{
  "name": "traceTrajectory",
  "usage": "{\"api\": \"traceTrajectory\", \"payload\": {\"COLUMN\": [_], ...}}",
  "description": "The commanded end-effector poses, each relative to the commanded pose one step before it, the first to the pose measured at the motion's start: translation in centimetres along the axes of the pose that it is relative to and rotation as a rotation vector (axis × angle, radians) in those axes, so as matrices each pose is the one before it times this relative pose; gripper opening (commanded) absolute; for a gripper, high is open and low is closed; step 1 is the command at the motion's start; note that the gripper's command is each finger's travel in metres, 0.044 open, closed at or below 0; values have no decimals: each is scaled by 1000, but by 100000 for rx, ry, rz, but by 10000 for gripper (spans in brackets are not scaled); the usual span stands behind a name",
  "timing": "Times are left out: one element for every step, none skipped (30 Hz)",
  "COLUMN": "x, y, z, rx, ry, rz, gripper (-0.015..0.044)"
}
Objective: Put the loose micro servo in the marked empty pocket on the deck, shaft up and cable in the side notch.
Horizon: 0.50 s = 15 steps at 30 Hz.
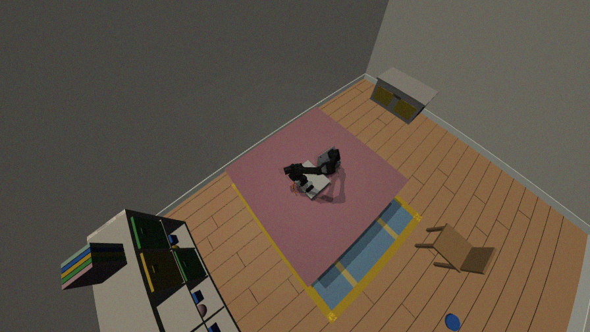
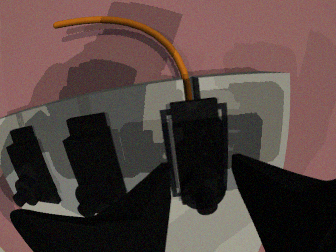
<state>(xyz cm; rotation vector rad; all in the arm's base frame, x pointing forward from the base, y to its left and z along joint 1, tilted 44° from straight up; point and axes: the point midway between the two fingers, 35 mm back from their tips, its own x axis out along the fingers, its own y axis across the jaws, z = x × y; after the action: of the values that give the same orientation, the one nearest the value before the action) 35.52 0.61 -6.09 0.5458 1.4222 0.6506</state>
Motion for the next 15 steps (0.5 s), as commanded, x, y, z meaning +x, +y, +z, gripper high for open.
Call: {"api": "traceTrajectory", "payload": {"x": [-1753, -1, -1, -1, 0, 140, -416, -548, -684, -817, -935, -988, -943, -693, -382], "y": [28, -52, -45, -22, -2, -58, -101, -123, -134, -129, -97, -29, 80, 148, 126], "z": [-76, 19, 36, 33, 20, -226, -453, -624, -825, -1060, -1327, -1570, -1689, -1406, -855], "rx": [-1212, -2, -2, -2, -1, 822, 11, 12, 10, 3, -13, -53, -81, -102, -79], "ry": [-1531, -2, -2, -2, -1, -240, 4, 17, 38, 70, 113, 182, 164, 130, 72], "rz": [-1060, -3, -3, -1, 0, 514, -218, -268, -299, -299, -247, -144, 76, 212, 194], "gripper": [187, 187, 187, 187, 187, 214, 240, 266, 292, 319, 345, 371, 397, 424, 440]}}
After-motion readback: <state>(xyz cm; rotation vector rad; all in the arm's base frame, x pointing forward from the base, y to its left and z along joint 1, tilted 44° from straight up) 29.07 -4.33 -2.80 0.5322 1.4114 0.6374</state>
